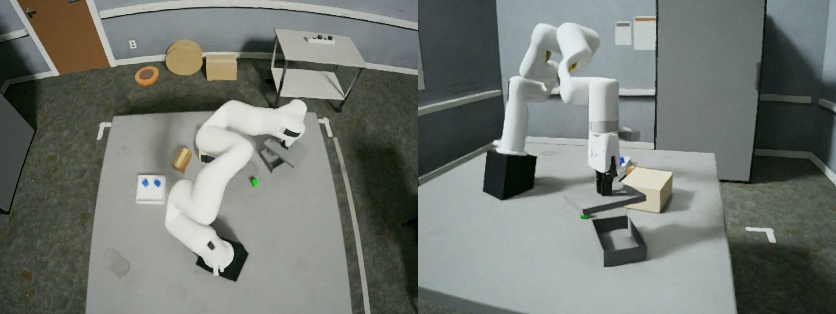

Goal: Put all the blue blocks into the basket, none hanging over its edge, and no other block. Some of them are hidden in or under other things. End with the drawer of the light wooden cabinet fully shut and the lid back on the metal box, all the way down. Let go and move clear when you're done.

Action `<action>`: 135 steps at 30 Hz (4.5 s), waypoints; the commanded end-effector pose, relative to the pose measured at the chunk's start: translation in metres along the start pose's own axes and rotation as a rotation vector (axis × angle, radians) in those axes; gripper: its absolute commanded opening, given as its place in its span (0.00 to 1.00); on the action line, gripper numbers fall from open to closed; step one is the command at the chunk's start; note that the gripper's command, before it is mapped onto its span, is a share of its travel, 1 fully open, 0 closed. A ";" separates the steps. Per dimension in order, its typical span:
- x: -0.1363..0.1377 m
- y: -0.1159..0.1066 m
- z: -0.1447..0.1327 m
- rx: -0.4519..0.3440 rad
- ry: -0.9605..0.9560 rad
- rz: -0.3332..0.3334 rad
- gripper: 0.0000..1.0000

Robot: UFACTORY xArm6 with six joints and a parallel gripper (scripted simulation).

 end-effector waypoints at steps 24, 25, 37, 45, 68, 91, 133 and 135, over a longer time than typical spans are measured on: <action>0.018 -0.001 0.025 0.062 -1.253 0.013 0.00; 0.018 -0.001 0.025 0.071 -1.294 0.013 0.00; 0.018 -0.001 0.025 0.071 -1.294 0.013 0.00; 0.018 0.000 0.025 0.071 -1.294 0.013 0.00; 0.017 0.024 0.026 0.071 -1.294 0.013 0.00; 0.016 0.062 0.028 0.071 -1.294 0.013 0.00; 0.017 0.067 0.028 0.071 -1.294 0.013 0.00; 0.017 0.067 0.028 0.071 -1.294 0.013 0.00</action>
Point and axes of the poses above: the point where the finger pads meet when closed, its own y axis out along the fingers, its own x axis across the jaws, z = x × y, the point moved 2 cm from there along -y, back along the fingers, and after that the axes turned 3 degrees about y, right-handed, at the moved point
